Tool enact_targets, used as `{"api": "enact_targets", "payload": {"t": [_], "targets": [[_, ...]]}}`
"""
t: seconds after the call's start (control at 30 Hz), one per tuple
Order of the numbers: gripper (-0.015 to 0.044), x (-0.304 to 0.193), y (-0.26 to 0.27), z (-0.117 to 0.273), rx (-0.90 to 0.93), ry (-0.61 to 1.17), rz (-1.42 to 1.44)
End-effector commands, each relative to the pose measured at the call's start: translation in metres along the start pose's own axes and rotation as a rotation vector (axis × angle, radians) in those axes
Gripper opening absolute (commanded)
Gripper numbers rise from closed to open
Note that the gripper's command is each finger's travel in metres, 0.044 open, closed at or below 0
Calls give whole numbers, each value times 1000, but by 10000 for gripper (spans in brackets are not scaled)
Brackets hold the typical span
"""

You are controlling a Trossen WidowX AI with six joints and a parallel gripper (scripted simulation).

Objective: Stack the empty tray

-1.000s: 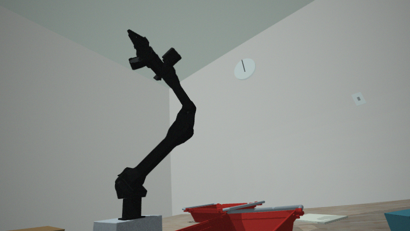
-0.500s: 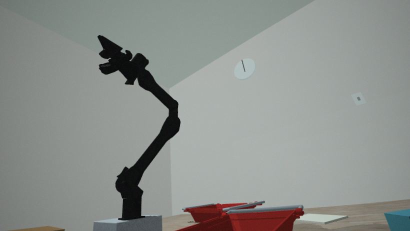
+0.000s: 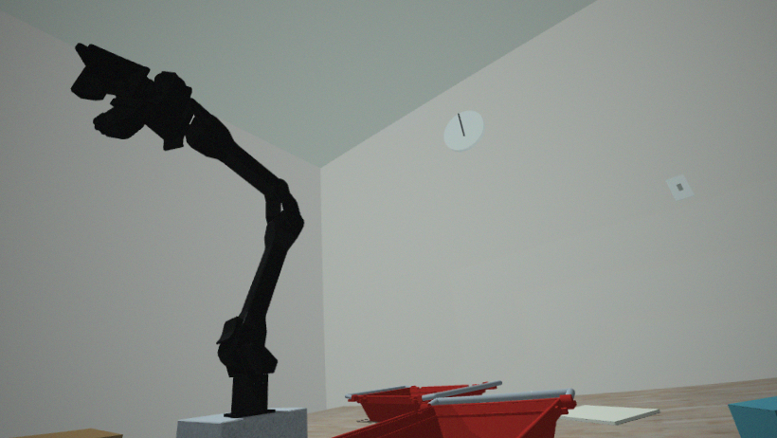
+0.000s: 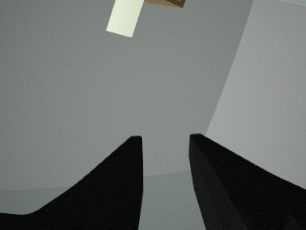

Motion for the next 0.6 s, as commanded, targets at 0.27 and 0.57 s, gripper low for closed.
{"api": "enact_targets", "payload": {"t": [0.27, 0.57], "targets": [[90, 57, -120, -132, -424, -234, -106], [90, 78, -236, -176, -682, -405, 3]]}}
Point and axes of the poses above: the point midway between the two fingers, 35 mm back from their tips, its own z axis back along the fingers, its own y axis across the jaws, x = y × z, the point moved 3 cm from there along z, back along the fingers, and after that the axes turned 13 degrees about z, right-handed, at the moved point
